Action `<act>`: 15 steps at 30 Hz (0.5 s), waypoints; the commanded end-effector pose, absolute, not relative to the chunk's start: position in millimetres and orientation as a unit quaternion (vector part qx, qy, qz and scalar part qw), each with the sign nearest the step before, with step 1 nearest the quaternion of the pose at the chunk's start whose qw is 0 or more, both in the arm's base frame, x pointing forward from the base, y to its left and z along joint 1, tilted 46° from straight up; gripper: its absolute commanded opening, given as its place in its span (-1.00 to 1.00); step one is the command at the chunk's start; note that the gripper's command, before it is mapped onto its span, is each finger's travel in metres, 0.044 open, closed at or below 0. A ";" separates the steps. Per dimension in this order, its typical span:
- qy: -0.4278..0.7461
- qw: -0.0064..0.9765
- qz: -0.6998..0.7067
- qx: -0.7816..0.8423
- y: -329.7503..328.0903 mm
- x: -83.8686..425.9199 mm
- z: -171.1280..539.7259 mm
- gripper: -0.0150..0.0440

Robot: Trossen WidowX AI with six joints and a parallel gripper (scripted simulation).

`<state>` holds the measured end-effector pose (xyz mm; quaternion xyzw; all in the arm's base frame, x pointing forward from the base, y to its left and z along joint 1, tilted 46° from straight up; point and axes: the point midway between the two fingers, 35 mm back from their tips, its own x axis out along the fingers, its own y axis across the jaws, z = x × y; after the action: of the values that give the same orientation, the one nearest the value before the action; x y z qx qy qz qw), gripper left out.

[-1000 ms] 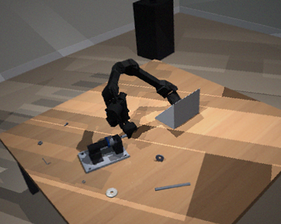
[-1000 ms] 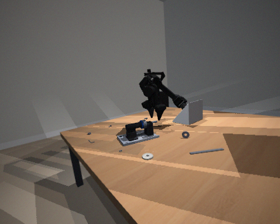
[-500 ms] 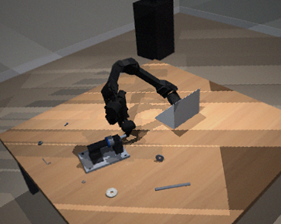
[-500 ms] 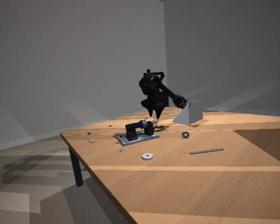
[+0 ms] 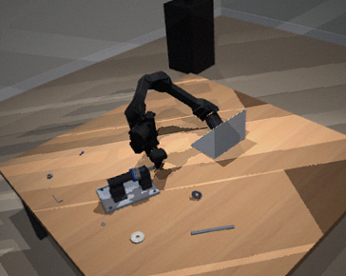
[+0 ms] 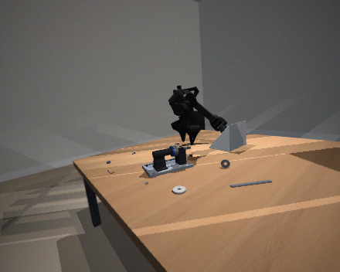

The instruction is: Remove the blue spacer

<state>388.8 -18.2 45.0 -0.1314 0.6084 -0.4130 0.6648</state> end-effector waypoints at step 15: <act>0.499 0.778 -0.320 -0.207 0.9 389.8 -1.1 1.00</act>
<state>394.7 -0.8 9.7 -0.1780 0.5418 -0.3453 0.7454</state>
